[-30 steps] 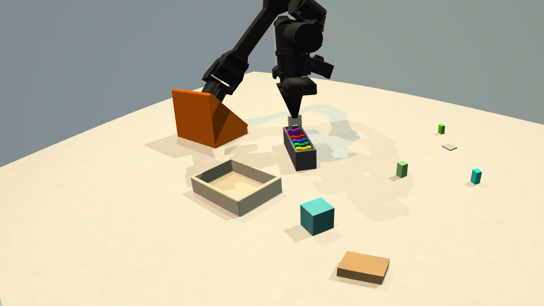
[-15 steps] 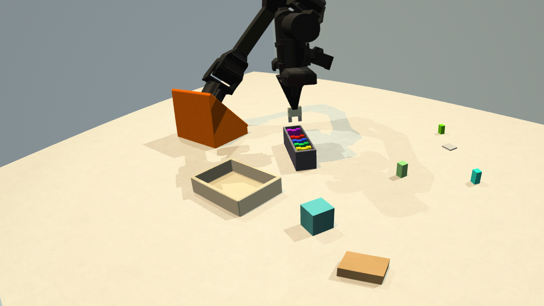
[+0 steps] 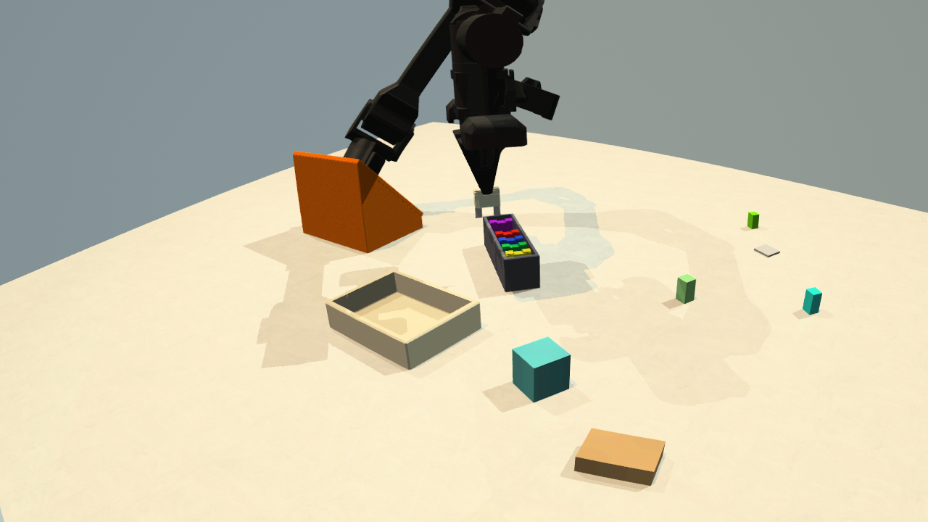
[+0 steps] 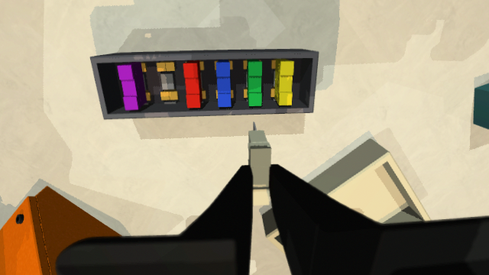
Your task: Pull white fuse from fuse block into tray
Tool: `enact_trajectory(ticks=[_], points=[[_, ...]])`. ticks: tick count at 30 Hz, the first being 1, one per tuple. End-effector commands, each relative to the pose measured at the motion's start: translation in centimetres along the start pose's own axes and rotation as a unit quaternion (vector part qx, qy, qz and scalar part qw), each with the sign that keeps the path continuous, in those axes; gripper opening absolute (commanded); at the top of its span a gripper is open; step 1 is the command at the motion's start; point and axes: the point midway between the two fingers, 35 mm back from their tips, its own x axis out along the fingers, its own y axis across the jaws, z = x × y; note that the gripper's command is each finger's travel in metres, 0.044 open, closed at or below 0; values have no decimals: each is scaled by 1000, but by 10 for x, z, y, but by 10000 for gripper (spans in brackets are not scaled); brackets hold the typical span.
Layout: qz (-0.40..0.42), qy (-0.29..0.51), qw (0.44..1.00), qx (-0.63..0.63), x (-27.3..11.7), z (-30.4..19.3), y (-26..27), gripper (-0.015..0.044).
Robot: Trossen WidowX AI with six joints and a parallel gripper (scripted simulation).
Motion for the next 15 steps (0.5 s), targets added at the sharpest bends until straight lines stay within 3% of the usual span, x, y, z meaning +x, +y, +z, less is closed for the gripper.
enact_trajectory(ticks=[1,15], points=[[1,3,1000,0,0,-15,-19,0],[1,3,1000,-1,2,-68,-71,0]])
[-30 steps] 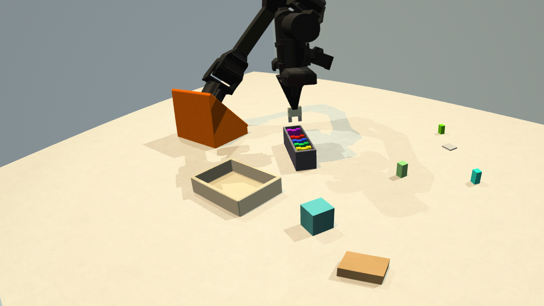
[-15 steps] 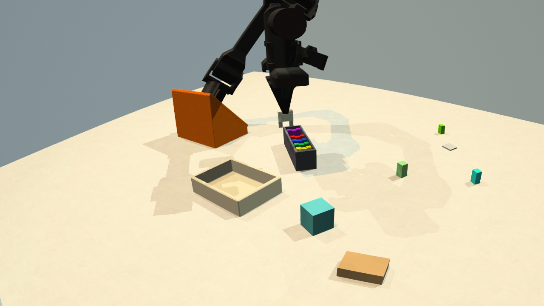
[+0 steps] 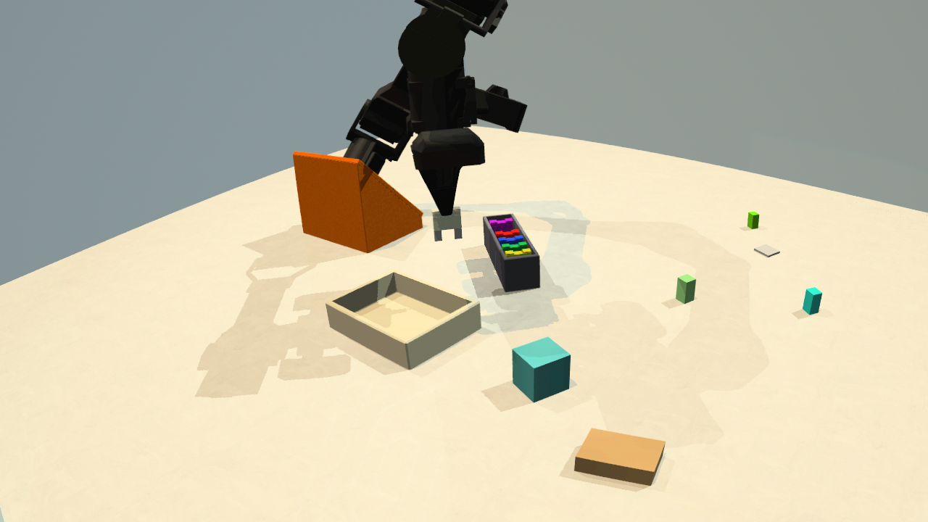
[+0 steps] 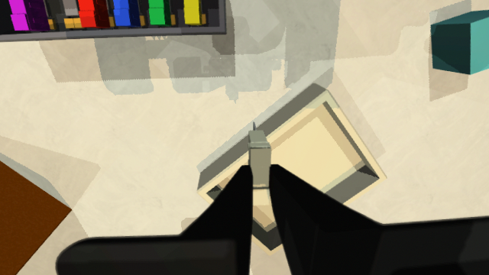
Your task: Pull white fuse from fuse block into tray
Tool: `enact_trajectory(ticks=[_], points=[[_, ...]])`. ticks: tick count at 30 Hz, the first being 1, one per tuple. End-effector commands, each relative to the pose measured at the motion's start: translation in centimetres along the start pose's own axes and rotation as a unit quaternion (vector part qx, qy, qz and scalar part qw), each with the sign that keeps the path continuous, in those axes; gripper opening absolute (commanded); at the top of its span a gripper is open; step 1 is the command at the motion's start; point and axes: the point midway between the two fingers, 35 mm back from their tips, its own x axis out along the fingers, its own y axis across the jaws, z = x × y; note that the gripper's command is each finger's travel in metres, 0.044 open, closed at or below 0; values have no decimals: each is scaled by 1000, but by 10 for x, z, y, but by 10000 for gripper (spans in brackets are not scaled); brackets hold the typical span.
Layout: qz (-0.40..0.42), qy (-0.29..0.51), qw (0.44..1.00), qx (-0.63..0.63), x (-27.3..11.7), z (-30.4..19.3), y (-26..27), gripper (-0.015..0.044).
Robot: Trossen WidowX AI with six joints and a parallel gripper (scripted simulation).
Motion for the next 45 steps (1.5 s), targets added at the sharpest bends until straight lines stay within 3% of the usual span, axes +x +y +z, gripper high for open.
enact_trajectory(ticks=[1,10,43,45], points=[[3,1,1000,-1,4,-20,-15,0],[4,0,1000,-2,10,-58,-40,0],[4,-1,1000,-2,51,-58,-40,0],[3,2,1000,-7,47,-57,-40,52]])
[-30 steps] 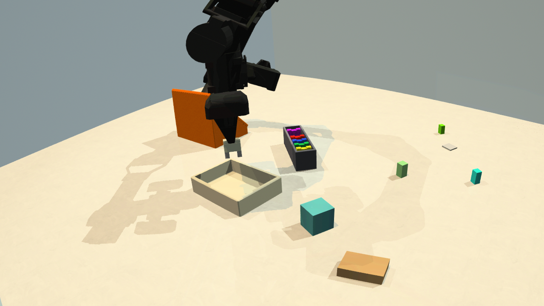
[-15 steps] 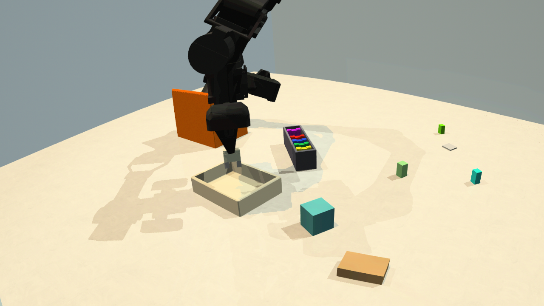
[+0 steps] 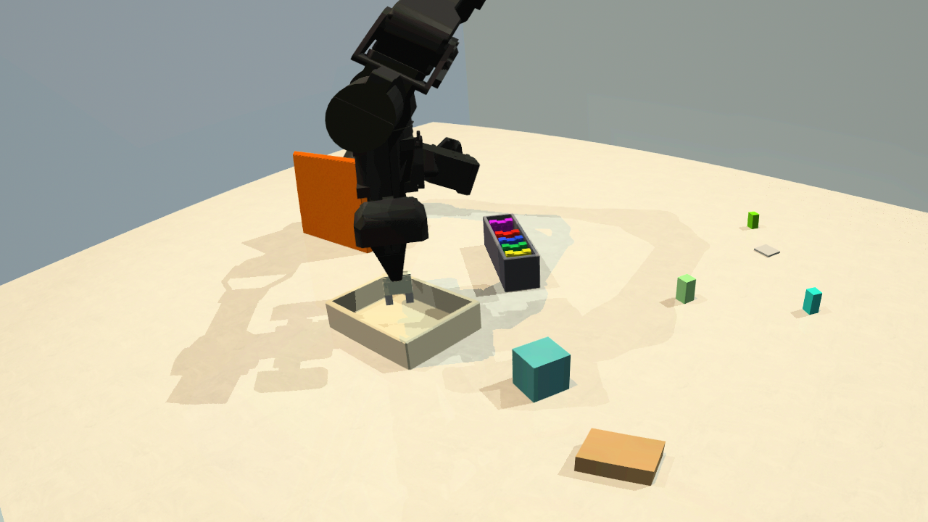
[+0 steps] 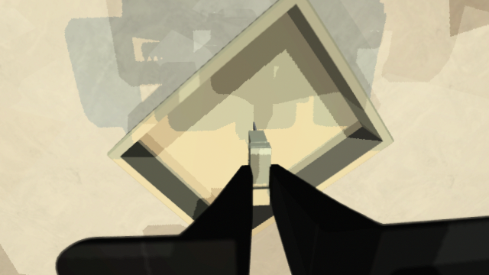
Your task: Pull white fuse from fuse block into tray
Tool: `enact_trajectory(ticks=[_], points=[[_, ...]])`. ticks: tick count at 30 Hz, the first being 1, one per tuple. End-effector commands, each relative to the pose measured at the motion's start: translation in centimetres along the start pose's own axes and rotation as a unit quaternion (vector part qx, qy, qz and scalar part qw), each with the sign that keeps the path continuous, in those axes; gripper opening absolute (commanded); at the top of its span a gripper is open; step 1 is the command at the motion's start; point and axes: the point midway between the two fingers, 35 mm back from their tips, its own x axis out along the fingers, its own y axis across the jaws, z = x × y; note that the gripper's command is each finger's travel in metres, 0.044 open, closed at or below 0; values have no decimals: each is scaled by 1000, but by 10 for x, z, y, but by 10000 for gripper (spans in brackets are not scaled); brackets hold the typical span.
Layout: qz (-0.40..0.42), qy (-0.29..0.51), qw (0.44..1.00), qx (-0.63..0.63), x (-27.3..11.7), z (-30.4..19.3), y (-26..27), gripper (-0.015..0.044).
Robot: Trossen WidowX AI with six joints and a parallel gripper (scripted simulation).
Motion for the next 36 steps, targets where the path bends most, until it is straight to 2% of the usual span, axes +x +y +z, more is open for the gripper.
enact_trajectory(ticks=[1,11,15,36], points=[[0,0,1000,0,-1,0,0,79],[0,0,1000,0,-4,0,0,330],[0,-2,1000,5,-37,-1,0,330],[3,-5,1000,9,-34,-1,0,330]])
